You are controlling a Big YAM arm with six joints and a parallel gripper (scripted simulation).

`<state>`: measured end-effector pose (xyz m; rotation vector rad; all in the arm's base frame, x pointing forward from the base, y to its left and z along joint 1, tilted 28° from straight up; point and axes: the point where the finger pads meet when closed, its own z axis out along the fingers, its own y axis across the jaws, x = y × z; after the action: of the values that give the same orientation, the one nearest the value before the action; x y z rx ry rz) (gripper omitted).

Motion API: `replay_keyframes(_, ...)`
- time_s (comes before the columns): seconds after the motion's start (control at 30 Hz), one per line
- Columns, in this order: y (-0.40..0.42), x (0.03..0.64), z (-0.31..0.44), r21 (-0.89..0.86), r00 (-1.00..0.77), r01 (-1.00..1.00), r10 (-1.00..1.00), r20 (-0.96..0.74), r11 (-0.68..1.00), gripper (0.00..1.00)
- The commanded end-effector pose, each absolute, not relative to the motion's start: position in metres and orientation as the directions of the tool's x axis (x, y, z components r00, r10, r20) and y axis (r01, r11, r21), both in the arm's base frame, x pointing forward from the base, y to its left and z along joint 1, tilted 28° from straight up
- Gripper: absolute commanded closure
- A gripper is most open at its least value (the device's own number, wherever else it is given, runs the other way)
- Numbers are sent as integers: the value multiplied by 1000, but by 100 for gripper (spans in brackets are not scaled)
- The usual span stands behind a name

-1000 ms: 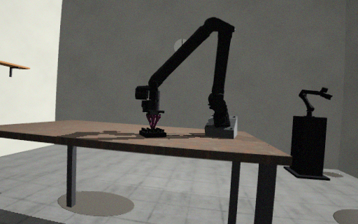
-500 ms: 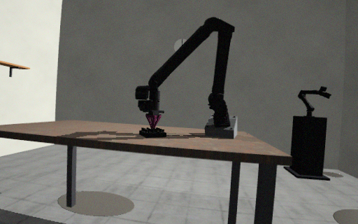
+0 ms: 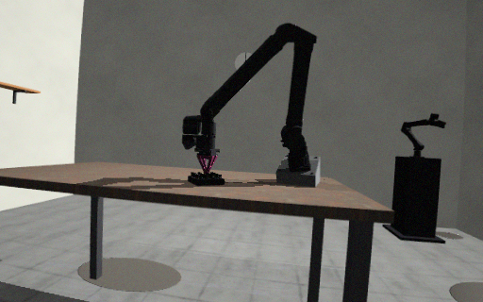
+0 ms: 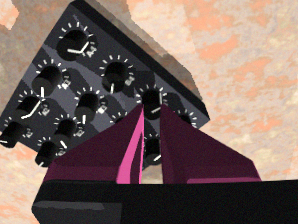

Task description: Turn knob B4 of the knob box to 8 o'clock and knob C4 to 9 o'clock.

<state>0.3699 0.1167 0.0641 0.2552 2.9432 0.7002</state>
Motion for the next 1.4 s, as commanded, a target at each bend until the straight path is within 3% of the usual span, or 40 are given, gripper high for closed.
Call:
replay_keyframes(0.0, 123, 372, 63, 451, -990, -20, 44, -130, 892, 92)
replay_keyframes(0.57, 124, 372, 63, 374, -916, -377, -282, -285, 847, 92)
replay_keyframes(1.37, 124, 372, 63, 273, -763, -631, -520, -383, 726, 92)
